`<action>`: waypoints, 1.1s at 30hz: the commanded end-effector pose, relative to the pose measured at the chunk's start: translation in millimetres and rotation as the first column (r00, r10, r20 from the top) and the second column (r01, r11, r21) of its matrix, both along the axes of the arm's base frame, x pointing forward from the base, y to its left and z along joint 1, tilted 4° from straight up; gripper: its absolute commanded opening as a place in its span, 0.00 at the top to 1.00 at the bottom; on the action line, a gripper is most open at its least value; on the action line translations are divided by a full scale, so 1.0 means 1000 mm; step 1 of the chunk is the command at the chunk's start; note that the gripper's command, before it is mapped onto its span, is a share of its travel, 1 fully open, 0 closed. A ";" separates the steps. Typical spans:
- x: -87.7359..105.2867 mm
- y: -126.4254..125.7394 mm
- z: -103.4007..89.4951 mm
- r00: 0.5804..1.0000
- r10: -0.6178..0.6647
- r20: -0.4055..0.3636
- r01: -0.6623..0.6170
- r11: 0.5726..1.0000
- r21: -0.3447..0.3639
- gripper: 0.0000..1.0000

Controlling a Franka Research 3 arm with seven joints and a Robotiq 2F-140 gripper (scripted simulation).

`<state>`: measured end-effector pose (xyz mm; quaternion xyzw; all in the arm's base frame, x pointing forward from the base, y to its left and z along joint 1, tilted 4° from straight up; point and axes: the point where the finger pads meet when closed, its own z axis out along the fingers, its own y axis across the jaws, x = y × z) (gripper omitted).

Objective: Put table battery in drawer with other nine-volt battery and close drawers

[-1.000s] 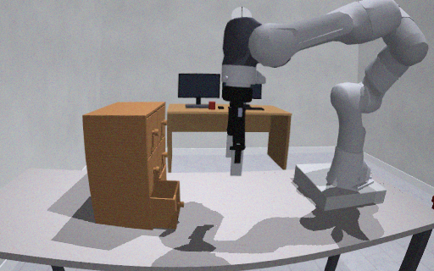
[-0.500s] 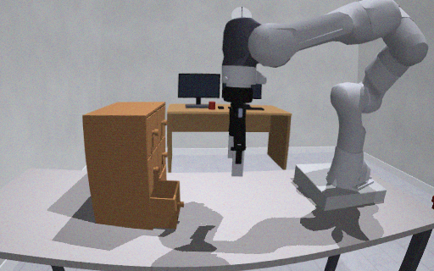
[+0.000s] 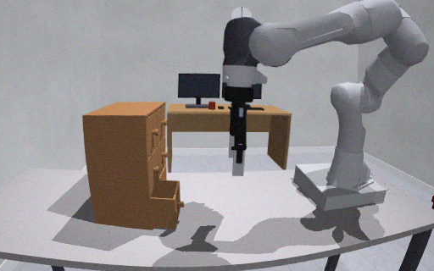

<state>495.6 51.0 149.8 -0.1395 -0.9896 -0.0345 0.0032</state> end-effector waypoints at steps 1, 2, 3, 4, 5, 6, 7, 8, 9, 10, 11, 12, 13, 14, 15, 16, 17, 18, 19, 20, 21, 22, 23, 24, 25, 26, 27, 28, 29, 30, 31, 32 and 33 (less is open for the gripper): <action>-0.006 -0.001 0.004 1.000 0.000 -0.001 0.000 1.000 -0.001 0.00; -0.010 -0.001 0.005 1.000 0.000 -0.001 0.000 1.000 -0.001 0.00; -0.013 -0.001 0.008 1.000 0.000 -0.001 0.000 1.000 -0.001 0.00; -0.018 -0.002 0.010 1.000 0.000 -0.002 0.000 1.000 -0.001 0.00; -0.023 -0.002 0.013 1.000 0.000 -0.002 0.000 1.000 -0.001 0.00; -0.028 -0.003 0.016 1.000 -0.001 -0.002 0.001 1.000 -0.001 0.00; -0.033 -0.003 0.019 1.000 -0.001 -0.002 0.001 1.000 -0.001 0.00; -0.039 -0.004 0.023 1.000 -0.001 -0.002 0.001 1.000 -0.001 0.00; -0.045 -0.004 0.026 1.000 -0.002 -0.003 0.002 1.000 -0.001 0.00; -0.045 -0.004 0.026 1.000 -0.002 -0.003 0.002 1.000 -0.001 0.00; -0.045 -0.004 0.026 1.000 -0.002 -0.003 0.002 1.000 -0.001 0.00; -0.051 -0.005 0.030 1.000 -0.002 -0.003 0.002 1.000 -0.001 0.00; -0.058 -0.005 0.033 1.000 -0.002 -0.003 0.002 1.000 -0.001 0.00; -0.064 -0.006 0.036 1.000 -0.003 -0.003 0.003 1.000 -0.001 0.00; -0.069 -0.006 0.040 1.000 -0.003 -0.003 0.003 1.000 -0.001 0.00; -0.075 -0.007 0.043 1.000 -0.003 -0.004 0.003 1.000 -0.001 0.00; -0.080 -0.007 0.046 1.000 -0.003 -0.004 0.003 1.000 -0.001 0.00; -0.084 -0.008 0.048 1.000 -0.004 -0.004 0.004 1.000 -0.001 0.00; -0.088 -0.008 0.051 1.000 -0.004 -0.004 0.004 1.000 -0.001 0.00; -0.091 -0.008 0.052 1.000 -0.004 -0.004 0.004 1.000 -0.001 0.00; -0.094 -0.008 0.054 1.000 -0.004 -0.004 0.004 1.000 -0.001 0.00; -0.096 -0.009 0.055 1.000 -0.004 -0.004 0.004 1.000 -0.001 0.00; -0.097 -0.009 0.056 1.000 -0.004 -0.004 0.004 1.000 -0.001 0.00; -0.098 -0.009 0.056 1.000 -0.004 -0.004 0.004 1.000 -0.001 0.00; -0.098 -0.009 0.056 1.000 -0.004 -0.004 0.004 1.000 -0.001 0.00; -0.098 -0.009 0.056 1.000 -0.004 -0.004 0.004 1.000 -0.001 0.00; -0.098 -0.009 0.056 1.000 -0.004 -0.004 0.004 1.000 -0.001 0.00; -0.098 -0.009 0.056 1.000 -0.004 -0.004 0.004 1.000 -0.001 0.00; -0.098 -0.009 0.056 1.000 -0.004 -0.004 0.004 1.000 -0.001 0.00; -0.098 -0.009 0.056 1.000 -0.004 -0.004 0.004 1.000 -0.001 0.00; -0.098 -0.009 0.056 1.000 -0.004 -0.002 0.004 1.000 -0.002 0.00; -0.097 -0.009 0.056 1.000 -0.004 0.000 0.004 1.000 -0.003 0.00; -0.097 -0.009 0.055 1.000 -0.005 0.004 0.005 1.000 -0.004 0.00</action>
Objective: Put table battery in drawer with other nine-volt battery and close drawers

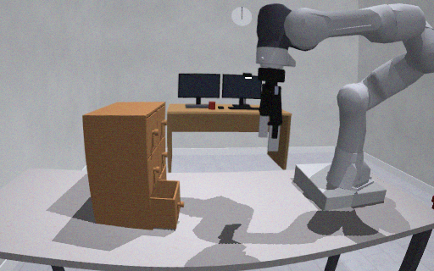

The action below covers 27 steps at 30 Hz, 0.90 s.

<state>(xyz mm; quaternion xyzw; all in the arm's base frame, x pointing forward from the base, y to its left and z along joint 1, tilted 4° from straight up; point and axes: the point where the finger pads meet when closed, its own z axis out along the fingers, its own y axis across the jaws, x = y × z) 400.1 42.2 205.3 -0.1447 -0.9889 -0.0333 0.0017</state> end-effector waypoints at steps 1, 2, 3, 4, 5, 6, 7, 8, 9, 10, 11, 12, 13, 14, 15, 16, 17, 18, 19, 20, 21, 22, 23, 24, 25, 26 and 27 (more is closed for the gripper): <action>-0.001 0.000 -0.001 1.000 0.006 0.007 -0.005 1.000 -0.003 0.00; 0.000 0.000 -0.002 1.000 0.005 0.015 -0.005 1.000 -0.005 0.00; 0.001 -0.001 -0.003 1.000 0.004 0.024 -0.004 1.000 -0.008 0.00; 0.003 -0.001 -0.005 0.999 0.004 0.036 -0.003 1.000 -0.011 0.00; 0.004 -0.001 -0.006 0.999 0.003 0.050 -0.002 1.000 -0.015 0.00; 0.006 -0.002 -0.009 0.998 0.002 0.067 -0.001 1.000 -0.020 0.00; 0.008 -0.002 -0.011 0.996 0.001 0.086 0.001 1.000 -0.026 0.00; 0.011 -0.003 -0.014 0.994 0.000 0.108 0.003 0.999 -0.032 0.00; 0.014 -0.004 -0.016 0.991 -0.001 0.132 0.006 0.999 -0.040 0.00; 0.017 -0.004 -0.020 0.987 -0.001 0.159 0.009 0.999 -0.047 0.00; 0.017 -0.004 -0.020 0.987 -0.001 0.159 0.009 0.999 -0.047 0.00; 0.017 -0.004 -0.020 0.987 -0.001 0.159 0.009 0.999 -0.047 0.00; 0.020 -0.005 -0.023 0.982 -0.001 0.187 0.012 0.998 -0.055 0.00; 0.024 -0.006 -0.027 0.976 -0.002 0.216 0.016 0.998 -0.064 0.00; 0.028 -0.006 -0.031 0.969 -0.002 0.247 0.020 0.997 -0.072 0.00; 0.031 -0.007 -0.035 0.960 -0.001 0.278 0.025 0.996 -0.081 0.00; 0.035 -0.008 -0.039 0.951 -0.001 0.310 0.030 0.996 -0.090 0.00; 0.039 -0.009 -0.043 0.940 0.001 0.342 0.035 0.995 -0.098 0.00; 0.043 -0.010 -0.047 0.928 0.002 0.373 0.041 0.993 -0.107 0.00; 0.047 -0.011 -0.051 0.916 0.003 0.402 0.047 0.992 -0.115 0.00; 0.050 -0.011 -0.054 0.903 0.005 0.429 0.052 0.991 -0.121 0.00; 0.054 -0.012 -0.058 0.891 0.007 0.454 0.057 0.990 -0.128 0.00; 0.057 -0.013 -0.061 0.879 0.009 0.477 0.063 0.989 -0.134 0.00; 0.060 -0.013 -0.064 0.867 0.011 0.499 0.067 0.988 -0.140 0.00; 0.062 -0.014 -0.067 0.855 0.013 0.519 0.073 0.987 -0.145 0.00; 0.065 -0.015 -0.069 0.843 0.016 0.538 0.077 0.986 -0.150 0.00; 0.068 -0.015 -0.072 0.831 0.018 0.557 0.082 0.985 -0.154 0.00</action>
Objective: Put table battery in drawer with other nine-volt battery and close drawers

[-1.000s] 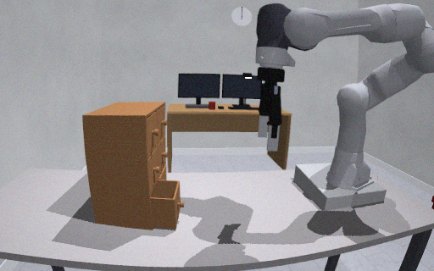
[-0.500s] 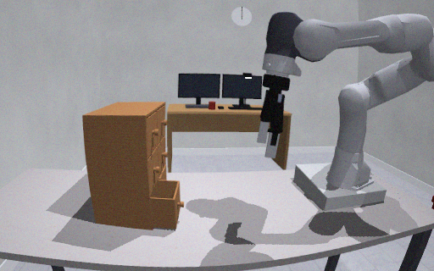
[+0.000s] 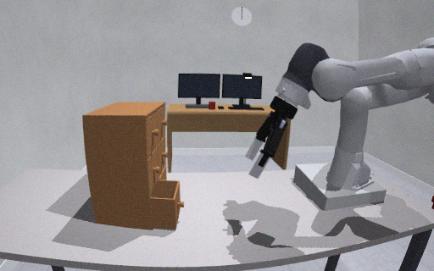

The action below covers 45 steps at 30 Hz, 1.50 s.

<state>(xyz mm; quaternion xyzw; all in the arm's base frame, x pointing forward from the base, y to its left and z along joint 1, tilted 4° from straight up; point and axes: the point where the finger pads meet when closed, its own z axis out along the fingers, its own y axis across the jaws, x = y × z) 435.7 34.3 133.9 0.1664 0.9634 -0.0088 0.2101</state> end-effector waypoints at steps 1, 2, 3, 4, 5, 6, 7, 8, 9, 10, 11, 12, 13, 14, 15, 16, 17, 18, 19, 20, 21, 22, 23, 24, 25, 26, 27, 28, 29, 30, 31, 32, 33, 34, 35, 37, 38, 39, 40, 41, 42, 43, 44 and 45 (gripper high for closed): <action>0.032 -0.007 -0.001 0.984 0.039 0.177 -0.031 0.998 -0.047 0.00; 0.032 -0.007 -0.001 0.984 0.039 0.177 -0.031 0.998 -0.047 0.00; 0.035 -0.008 -0.003 0.980 0.038 0.197 -0.028 0.998 -0.053 0.00; 0.037 -0.008 -0.006 0.975 0.038 0.217 -0.026 0.998 -0.060 0.00; 0.039 -0.009 -0.008 0.971 0.038 0.236 -0.023 0.998 -0.066 0.00; 0.041 -0.009 -0.010 0.966 0.038 0.254 -0.020 0.997 -0.072 0.00; 0.043 -0.010 -0.013 0.962 0.038 0.271 -0.018 0.997 -0.078 0.00; 0.046 -0.010 -0.015 0.957 0.039 0.288 -0.015 0.996 -0.083 0.00; 0.048 -0.011 -0.017 0.952 0.039 0.303 -0.013 0.996 -0.088 0.00; 0.049 -0.011 -0.019 0.947 0.039 0.318 -0.010 0.996 -0.093 0.00; 0.051 -0.011 -0.020 0.943 0.040 0.331 -0.008 0.995 -0.098 0.00; 0.053 -0.012 -0.022 0.938 0.040 0.343 -0.006 0.995 -0.101 0.00; 0.054 -0.012 -0.023 0.934 0.041 0.354 -0.004 0.994 -0.105 0.00; 0.055 -0.013 -0.025 0.931 0.041 0.364 -0.002 0.994 -0.108 0.00; 0.056 -0.013 -0.026 0.927 0.042 0.372 0.000 0.994 -0.111 0.00; 0.057 -0.013 -0.027 0.924 0.042 0.379 0.001 0.994 -0.113 0.00; 0.058 -0.013 -0.027 0.922 0.042 0.385 0.002 0.993 -0.115 0.00; 0.058 -0.013 -0.027 0.922 0.042 0.385 0.002 0.993 -0.115 0.00; 0.058 -0.013 -0.027 0.922 0.042 0.385 0.002 0.993 -0.115 0.00; 0.059 -0.013 -0.028 0.920 0.043 0.390 0.003 0.993 -0.116 0.00; 0.059 -0.013 -0.029 0.918 0.043 0.394 0.004 0.993 -0.118 0.00; 0.059 -0.014 -0.029 0.917 0.043 0.397 0.005 0.993 -0.119 0.00; 0.060 -0.014 -0.029 0.916 0.043 0.399 0.005 0.993 -0.119 0.00; 0.060 -0.014 -0.030 0.916 0.043 0.400 0.005 0.993 -0.120 0.00; 0.060 -0.014 -0.030 0.915 0.043 0.401 0.006 0.993 -0.120 0.00; 0.060 -0.014 -0.030 0.915 0.043 0.401 0.006 0.993 -0.120 0.00; 0.060 -0.014 -0.030 0.915 0.043 0.401 0.006 0.993 -0.120 0.00; 0.060 -0.014 -0.030 0.915 0.043 0.401 0.006 0.993 -0.120 1.00; 0.060 -0.014 -0.030 0.915 0.043 0.401 0.006 0.993 -0.120 1.00; 0.060 -0.014 -0.030 0.915 0.043 0.401 0.006 0.993 -0.120 1.00; 0.060 -0.014 -0.030 0.915 0.043 0.401 0.006 0.993 -0.120 1.00; 0.060 -0.014 -0.030 0.915 0.043 0.401 0.006 0.993 -0.120 1.00; 0.060 -0.014 -0.030 0.915 0.043 0.401 0.006 0.993 -0.120 1.00; 0.060 -0.014 -0.030 0.915 0.043 0.401 0.006 0.993 -0.120 1.00; 0.060 -0.014 -0.030 0.915 0.043 0.401 0.006 0.993 -0.120 1.00; 0.060 -0.014 -0.030 0.915 0.043 0.401 0.006 0.993 -0.120 1.00; 0.060 -0.014 -0.030 0.915 0.043 0.401 0.006 0.993 -0.120 1.00; 0.060 -0.014 -0.030 0.915 0.043 0.401 0.006 0.993 -0.120 1.00; 0.060 -0.014 -0.030 0.915 0.043 0.401 0.006 0.993 -0.120 1.00; 0.060 -0.014 -0.030 0.915 0.043 0.401 0.006 0.993 -0.120 1.00; 0.060 -0.014 -0.030 0.915 0.043 0.401 0.006 0.993 -0.120 1.00; 0.060 -0.014 -0.030 0.915 0.043 0.401 0.006 0.993 -0.120 1.00; 0.060 -0.014 -0.030 0.915 0.043 0.401 0.006 0.993 -0.120 1.00; 0.060 -0.014 -0.030 0.915 0.043 0.401 0.006 0.993 -0.120 1.00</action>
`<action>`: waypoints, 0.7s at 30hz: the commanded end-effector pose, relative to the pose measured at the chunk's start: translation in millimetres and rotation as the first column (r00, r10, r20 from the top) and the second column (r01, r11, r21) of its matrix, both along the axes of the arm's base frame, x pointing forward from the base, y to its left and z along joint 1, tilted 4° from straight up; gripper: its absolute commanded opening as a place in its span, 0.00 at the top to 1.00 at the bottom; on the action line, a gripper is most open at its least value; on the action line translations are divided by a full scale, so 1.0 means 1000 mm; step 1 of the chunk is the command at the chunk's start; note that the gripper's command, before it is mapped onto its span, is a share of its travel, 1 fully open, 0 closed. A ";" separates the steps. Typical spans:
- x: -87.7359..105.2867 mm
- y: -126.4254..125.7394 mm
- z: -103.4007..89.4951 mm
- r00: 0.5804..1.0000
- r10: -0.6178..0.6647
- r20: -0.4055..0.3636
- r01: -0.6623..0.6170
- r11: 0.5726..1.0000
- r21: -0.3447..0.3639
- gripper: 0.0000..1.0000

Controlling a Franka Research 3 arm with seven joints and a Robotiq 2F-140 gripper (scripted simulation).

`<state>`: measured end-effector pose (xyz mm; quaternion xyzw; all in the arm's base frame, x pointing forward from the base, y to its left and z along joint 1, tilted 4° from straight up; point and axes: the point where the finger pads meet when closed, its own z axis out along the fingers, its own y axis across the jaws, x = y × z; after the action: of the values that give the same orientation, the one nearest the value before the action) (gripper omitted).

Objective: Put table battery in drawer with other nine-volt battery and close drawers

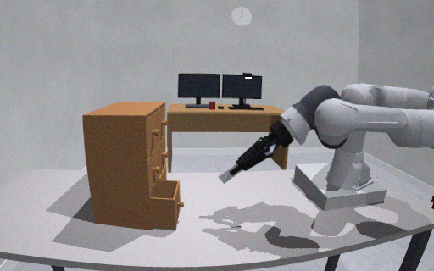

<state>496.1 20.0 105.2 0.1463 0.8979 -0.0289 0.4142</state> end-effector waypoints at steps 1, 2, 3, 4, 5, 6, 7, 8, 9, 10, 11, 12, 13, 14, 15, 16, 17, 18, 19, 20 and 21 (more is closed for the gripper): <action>-0.001 0.000 -0.001 1.000 0.006 -0.003 -0.006 1.000 -0.004 1.00; -0.001 0.000 -0.001 1.000 0.006 -0.003 -0.006 1.000 -0.004 1.00; -0.001 0.000 -0.001 1.000 0.006 -0.003 -0.006 1.000 -0.004 1.00; -0.001 0.000 -0.001 1.000 0.006 -0.003 -0.006 1.000 -0.004 1.00; 0.000 0.000 -0.001 1.000 0.006 -0.003 -0.006 1.000 -0.004 1.00; 0.000 0.000 -0.002 1.000 0.006 -0.003 -0.006 1.000 -0.004 1.00; 0.000 0.000 -0.002 1.000 0.006 -0.003 -0.006 1.000 -0.004 1.00; 0.000 0.000 -0.002 1.000 0.006 -0.003 -0.006 1.000 -0.004 1.00; 0.001 0.000 -0.003 1.000 0.006 -0.003 -0.006 1.000 -0.004 1.00; 0.001 0.000 -0.004 1.000 0.006 -0.003 -0.006 1.000 -0.004 1.00; 0.002 0.000 -0.005 1.000 0.006 -0.003 -0.006 1.000 -0.004 1.00; 0.004 0.000 -0.007 1.000 0.006 -0.003 -0.006 1.000 -0.004 1.00; 0.005 -0.001 -0.009 1.000 0.006 -0.003 -0.006 1.000 -0.004 1.00; 0.007 -0.001 -0.011 1.000 0.006 -0.003 -0.006 1.000 -0.004 1.00; 0.009 -0.001 -0.014 1.000 0.006 -0.003 -0.006 1.000 -0.004 1.00; 0.011 -0.002 -0.017 1.000 0.006 -0.003 -0.006 1.000 -0.004 1.00; 0.014 -0.002 -0.021 1.000 0.006 -0.003 -0.006 1.000 -0.004 1.00; 0.016 -0.003 -0.025 1.000 0.006 -0.003 -0.006 1.000 -0.004 1.00; 0.019 -0.003 -0.029 1.000 0.006 -0.003 -0.006 1.000 -0.004 1.00; 0.022 -0.004 -0.033 1.000 0.006 -0.003 -0.006 1.000 -0.004 1.00; 0.026 -0.005 -0.038 1.000 0.006 -0.003 -0.006 1.000 -0.004 1.00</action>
<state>513.3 15.4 79.0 0.1483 0.8980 -0.0316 0.4130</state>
